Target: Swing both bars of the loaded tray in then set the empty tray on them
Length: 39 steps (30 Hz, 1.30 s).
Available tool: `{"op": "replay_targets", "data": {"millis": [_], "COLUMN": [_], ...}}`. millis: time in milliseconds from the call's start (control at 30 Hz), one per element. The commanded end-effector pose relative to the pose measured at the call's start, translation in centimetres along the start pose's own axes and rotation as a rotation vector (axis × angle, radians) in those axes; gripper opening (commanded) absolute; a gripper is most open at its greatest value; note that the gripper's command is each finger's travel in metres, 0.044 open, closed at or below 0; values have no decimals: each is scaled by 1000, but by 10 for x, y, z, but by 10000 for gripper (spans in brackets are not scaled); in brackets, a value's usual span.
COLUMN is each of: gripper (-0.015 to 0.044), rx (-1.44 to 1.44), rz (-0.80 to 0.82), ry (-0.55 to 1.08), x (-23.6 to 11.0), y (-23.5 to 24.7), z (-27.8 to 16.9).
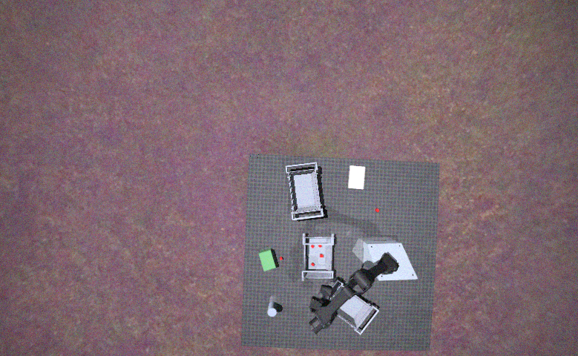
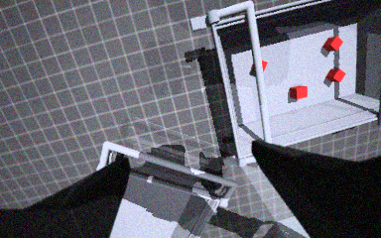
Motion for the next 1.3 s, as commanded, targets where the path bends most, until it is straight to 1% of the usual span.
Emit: {"op": "replay_targets", "data": {"millis": [0, 100, 200, 367, 433, 800, 1267], "gripper": [440, 440, 440, 440, 440, 440, 440], "rx": [84, 170, 255, 401, 452, 464, 464], "rz": [13, 14, 7, -20, -32, -35, -32], "ry": [3, 8, 10, 2, -5, -7, -8], "x": [4, 12, 23, 47, 56, 63, 122], "y": [27, 38, 39, 22, 12, 9, 10], "z": [-64, -117, -165, -236, -256, -260, -258]}}
Point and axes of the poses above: the point midway between the two fingers, 35 mm back from their tips, its own x axis out along the fingers, its own y axis across the jaws, z = x × y, the point moved 4 cm from there along -x, back along the fingers, and after that the axes turned 3 degrees about x, right-handed, at the moved point
